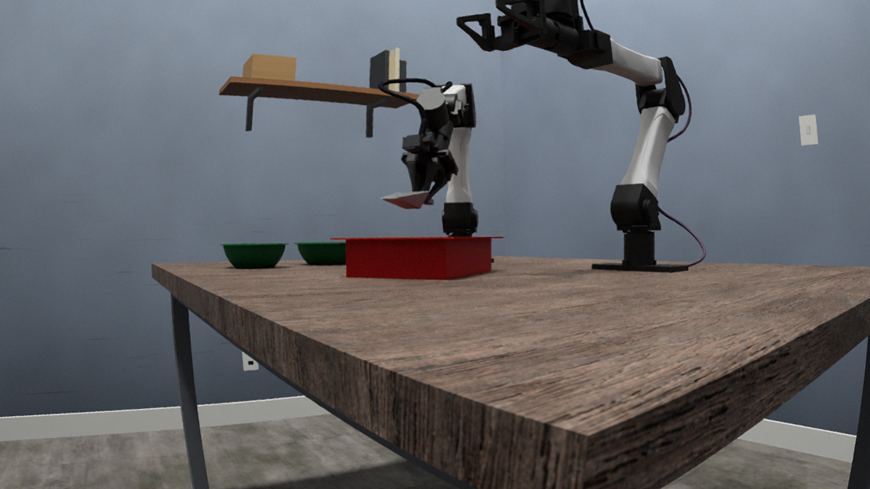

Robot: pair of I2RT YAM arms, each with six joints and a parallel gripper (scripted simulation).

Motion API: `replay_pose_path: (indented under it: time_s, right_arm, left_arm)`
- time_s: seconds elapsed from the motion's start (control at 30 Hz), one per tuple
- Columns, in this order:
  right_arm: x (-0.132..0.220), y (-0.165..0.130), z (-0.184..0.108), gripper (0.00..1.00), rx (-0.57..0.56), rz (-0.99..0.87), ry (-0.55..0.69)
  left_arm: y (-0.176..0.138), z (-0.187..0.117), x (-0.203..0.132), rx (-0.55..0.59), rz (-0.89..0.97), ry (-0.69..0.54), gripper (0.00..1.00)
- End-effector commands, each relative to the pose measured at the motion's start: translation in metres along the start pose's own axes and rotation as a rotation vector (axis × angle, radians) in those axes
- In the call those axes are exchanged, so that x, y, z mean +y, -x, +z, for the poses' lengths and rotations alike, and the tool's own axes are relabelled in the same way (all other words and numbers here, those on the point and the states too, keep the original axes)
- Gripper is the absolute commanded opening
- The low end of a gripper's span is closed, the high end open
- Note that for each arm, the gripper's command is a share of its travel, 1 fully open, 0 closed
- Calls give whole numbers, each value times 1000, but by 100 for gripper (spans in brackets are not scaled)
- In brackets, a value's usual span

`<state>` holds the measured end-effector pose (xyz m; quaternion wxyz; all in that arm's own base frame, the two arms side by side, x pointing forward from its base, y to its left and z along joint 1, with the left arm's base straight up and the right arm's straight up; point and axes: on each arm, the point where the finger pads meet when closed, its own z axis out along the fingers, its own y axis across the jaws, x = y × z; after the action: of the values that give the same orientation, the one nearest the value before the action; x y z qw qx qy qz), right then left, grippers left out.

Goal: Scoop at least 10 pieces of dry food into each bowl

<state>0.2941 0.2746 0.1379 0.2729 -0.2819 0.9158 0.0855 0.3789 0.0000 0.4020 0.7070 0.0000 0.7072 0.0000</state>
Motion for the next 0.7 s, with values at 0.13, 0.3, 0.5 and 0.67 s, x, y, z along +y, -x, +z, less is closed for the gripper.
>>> replay_pose_path:
  time_s: [0.13, 0.3, 0.5, 0.67]
  right_arm:
    - [1, 14, -10, 0, -50, 6, 7]
    - [1, 14, -10, 0, -50, 6, 7]
    - [1, 14, -10, 0, -50, 6, 7]
    - [1, 14, -10, 0, -50, 6, 7]
  left_arm:
    - [11, -3, 0, -26, -1, 0, 100]
    - [11, -3, 0, -26, -1, 0, 100]
    - [11, -3, 0, -26, -1, 0, 100]
    - [11, -3, 0, -26, -1, 0, 100]
